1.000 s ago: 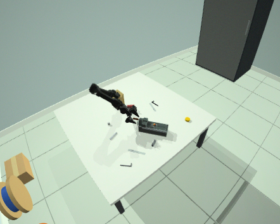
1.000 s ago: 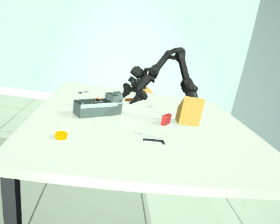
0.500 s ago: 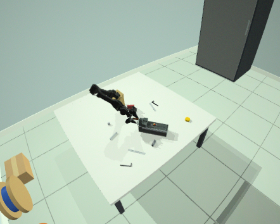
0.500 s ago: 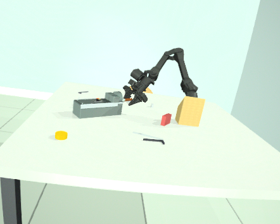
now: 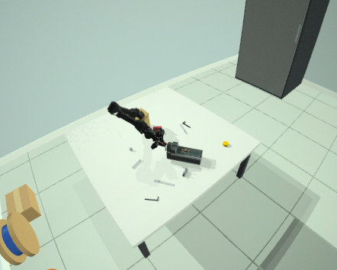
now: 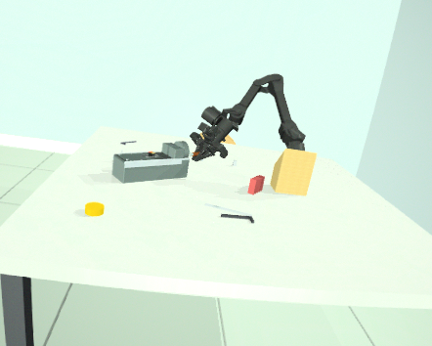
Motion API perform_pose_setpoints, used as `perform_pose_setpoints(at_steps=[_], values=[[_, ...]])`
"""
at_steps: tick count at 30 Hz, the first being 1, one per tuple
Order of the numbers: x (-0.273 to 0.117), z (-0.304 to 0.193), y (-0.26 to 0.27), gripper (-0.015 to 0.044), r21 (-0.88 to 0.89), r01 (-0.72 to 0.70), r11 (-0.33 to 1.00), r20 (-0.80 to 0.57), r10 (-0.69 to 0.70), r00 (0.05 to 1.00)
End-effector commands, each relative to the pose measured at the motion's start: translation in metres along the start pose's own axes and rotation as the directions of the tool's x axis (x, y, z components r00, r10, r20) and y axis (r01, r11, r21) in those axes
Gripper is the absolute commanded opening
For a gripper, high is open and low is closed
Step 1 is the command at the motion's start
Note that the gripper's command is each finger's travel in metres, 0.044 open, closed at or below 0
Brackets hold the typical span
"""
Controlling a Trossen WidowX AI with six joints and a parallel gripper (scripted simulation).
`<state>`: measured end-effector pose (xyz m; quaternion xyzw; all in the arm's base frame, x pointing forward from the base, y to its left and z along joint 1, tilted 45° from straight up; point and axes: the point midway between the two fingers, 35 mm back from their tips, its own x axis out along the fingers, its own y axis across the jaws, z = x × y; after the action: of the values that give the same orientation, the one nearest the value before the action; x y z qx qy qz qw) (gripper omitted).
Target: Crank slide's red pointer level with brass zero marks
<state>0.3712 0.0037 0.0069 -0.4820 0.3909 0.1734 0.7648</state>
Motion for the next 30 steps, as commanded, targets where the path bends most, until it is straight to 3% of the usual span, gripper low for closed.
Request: perform_pose_setpoints(at_steps=[1, 30], values=[[0.000, 0.000, 0.000, 0.0000, -0.004, 0.000, 1.000, 0.003, 0.000, 1.000], [-0.024, 0.023, -0.013, 0.0000, -0.004, 0.000, 1.000, 0.004, 0.000, 1.000]])
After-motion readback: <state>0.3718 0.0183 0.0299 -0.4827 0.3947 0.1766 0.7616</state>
